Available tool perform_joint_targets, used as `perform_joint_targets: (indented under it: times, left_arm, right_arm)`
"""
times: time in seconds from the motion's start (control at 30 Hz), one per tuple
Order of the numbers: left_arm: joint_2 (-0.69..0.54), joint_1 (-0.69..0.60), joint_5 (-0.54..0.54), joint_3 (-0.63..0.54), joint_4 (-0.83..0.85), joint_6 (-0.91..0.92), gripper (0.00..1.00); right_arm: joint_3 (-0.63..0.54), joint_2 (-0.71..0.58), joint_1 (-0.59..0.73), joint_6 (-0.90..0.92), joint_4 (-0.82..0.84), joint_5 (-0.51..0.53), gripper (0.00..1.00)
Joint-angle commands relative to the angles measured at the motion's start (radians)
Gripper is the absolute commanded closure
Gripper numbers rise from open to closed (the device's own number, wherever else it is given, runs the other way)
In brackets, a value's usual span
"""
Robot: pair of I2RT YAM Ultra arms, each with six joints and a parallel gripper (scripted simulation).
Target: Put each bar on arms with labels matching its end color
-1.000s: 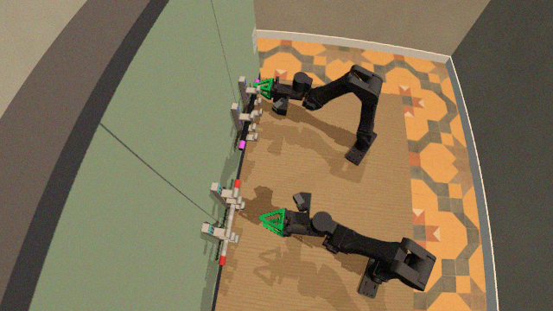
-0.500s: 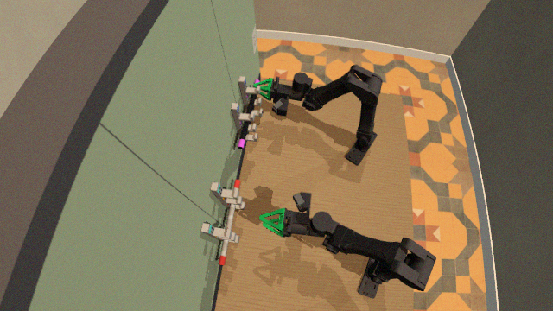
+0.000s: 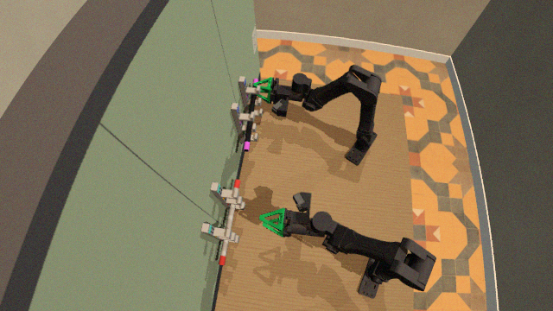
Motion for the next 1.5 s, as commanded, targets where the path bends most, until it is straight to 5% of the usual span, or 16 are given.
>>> perform_joint_targets:
  times: [0.0,0.7,1.47]
  left_arm:
    - [-0.029,0.009,0.007,-0.005,0.019,-0.01,0.0]
    - [-0.029,0.009,0.007,-0.005,0.019,-0.01,0.0]
    - [-0.029,0.009,0.007,-0.005,0.019,-0.01,0.0]
  right_arm:
    - [-0.012,0.01,0.009,0.005,-0.026,0.002,0.42]
    - [-0.01,0.011,0.009,0.006,-0.026,0.002,0.0]
    - [-0.129,-0.043,-0.02,0.005,0.038,-0.029,0.0]
